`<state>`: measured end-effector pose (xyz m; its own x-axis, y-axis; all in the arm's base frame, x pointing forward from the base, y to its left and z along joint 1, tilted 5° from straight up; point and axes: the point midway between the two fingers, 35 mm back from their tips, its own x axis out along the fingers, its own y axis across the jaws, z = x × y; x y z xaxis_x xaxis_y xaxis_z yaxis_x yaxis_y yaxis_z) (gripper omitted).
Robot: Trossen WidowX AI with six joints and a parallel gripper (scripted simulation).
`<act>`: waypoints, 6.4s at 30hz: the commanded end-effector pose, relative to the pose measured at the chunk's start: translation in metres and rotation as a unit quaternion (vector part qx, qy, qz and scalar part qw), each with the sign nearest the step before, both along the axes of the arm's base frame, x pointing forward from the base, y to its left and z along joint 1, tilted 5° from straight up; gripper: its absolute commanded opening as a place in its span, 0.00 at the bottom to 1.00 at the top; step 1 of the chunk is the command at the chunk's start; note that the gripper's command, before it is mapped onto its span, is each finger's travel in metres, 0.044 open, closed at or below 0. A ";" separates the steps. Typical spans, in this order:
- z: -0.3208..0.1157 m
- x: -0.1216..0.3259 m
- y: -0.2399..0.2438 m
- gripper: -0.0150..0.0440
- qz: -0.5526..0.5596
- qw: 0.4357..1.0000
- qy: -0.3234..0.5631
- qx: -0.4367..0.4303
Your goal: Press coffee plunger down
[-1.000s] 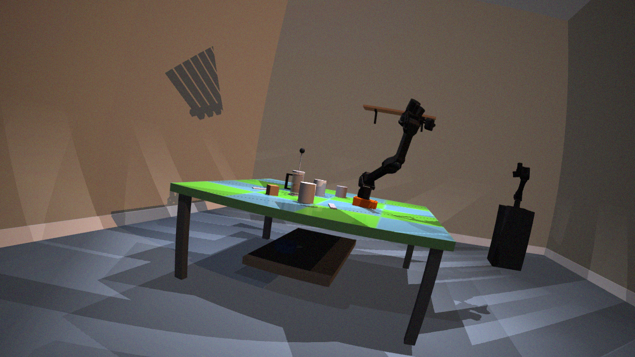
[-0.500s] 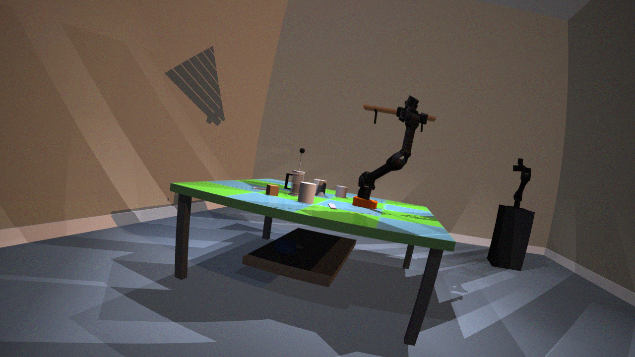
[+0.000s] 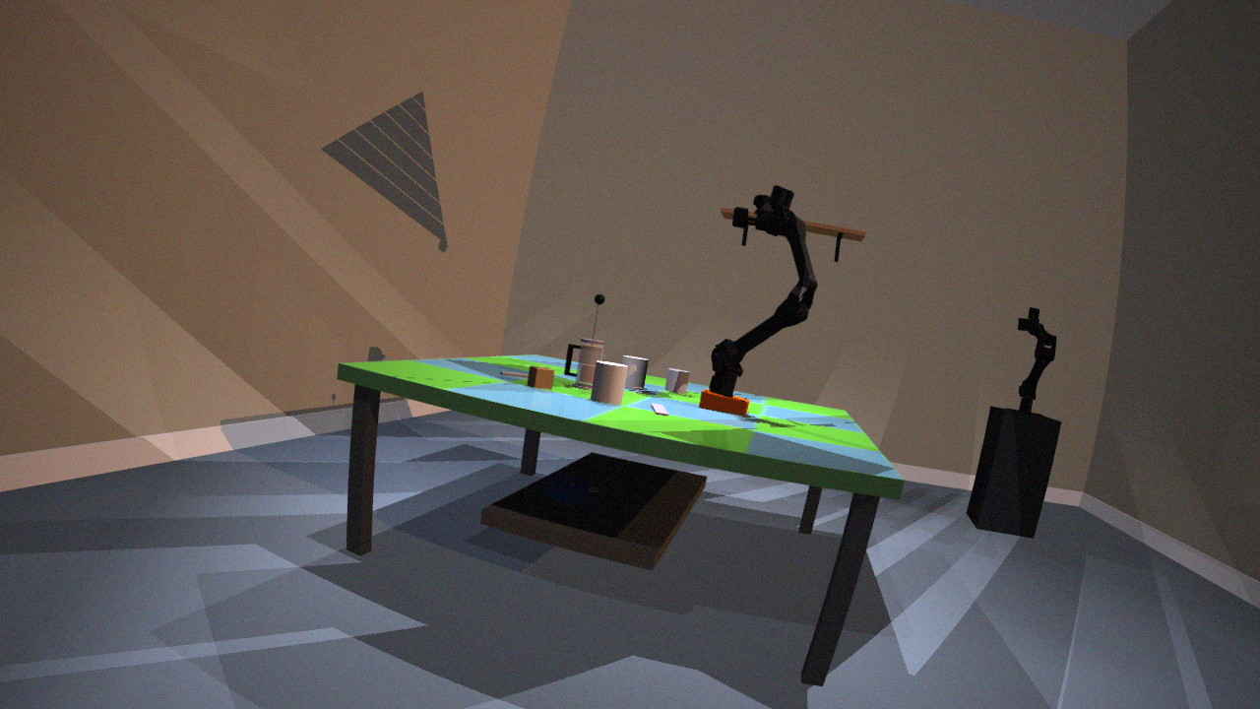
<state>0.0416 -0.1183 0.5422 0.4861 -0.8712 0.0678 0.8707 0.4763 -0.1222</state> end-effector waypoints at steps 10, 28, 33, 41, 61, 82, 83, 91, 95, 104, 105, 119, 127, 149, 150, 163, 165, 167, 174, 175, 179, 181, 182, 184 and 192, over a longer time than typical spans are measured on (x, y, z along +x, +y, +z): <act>-0.078 0.196 0.056 1.00 0.314 0.941 0.109 0.067; -0.254 0.278 0.269 1.00 0.632 0.703 0.288 0.153; -0.270 0.278 0.270 1.00 0.634 0.700 0.290 0.153; -0.316 0.277 0.265 1.00 0.629 0.705 0.289 0.155; -0.329 0.297 0.275 1.00 0.630 0.705 0.288 0.155; -0.337 0.307 0.279 0.51 0.630 0.705 0.288 0.155; -0.337 0.307 0.279 0.47 0.630 0.705 0.288 0.155; -0.337 0.307 0.279 0.45 0.630 0.705 0.288 0.155; -0.338 0.308 0.280 0.45 0.630 0.705 0.288 0.155; -0.352 0.309 0.280 0.45 0.630 0.705 0.288 0.155; -0.354 0.309 0.280 0.45 0.630 0.705 0.288 0.155; -0.377 0.311 0.281 0.45 0.630 0.705 0.287 0.155; -0.391 0.312 0.281 0.45 0.630 0.705 0.287 0.155; -0.426 0.314 0.281 0.45 0.630 0.705 0.287 0.155; -0.427 0.315 0.282 0.45 0.630 0.705 0.287 0.155; -0.430 0.322 0.284 0.45 0.630 0.705 0.287 0.155; -0.429 0.323 0.285 0.45 0.630 0.705 0.287 0.155; -0.429 0.323 0.285 0.45 0.630 0.705 0.287 0.155; -0.428 0.325 0.286 0.45 0.630 0.705 0.287 0.155; -0.428 0.325 0.286 0.45 0.630 0.705 0.287 0.155; -0.428 0.326 0.286 0.45 0.630 0.705 0.287 0.155; -0.428 0.326 0.286 0.45 0.630 0.705 0.287 0.155; -0.428 0.327 0.286 0.45 0.630 0.705 0.287 0.155; -0.428 0.327 0.286 0.45 0.630 0.705 0.287 0.155; -0.427 0.328 0.287 0.45 0.630 0.705 0.287 0.155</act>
<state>0.3702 0.1687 0.1203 0.7673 0.3494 -0.5378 -0.4164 0.9092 -0.0035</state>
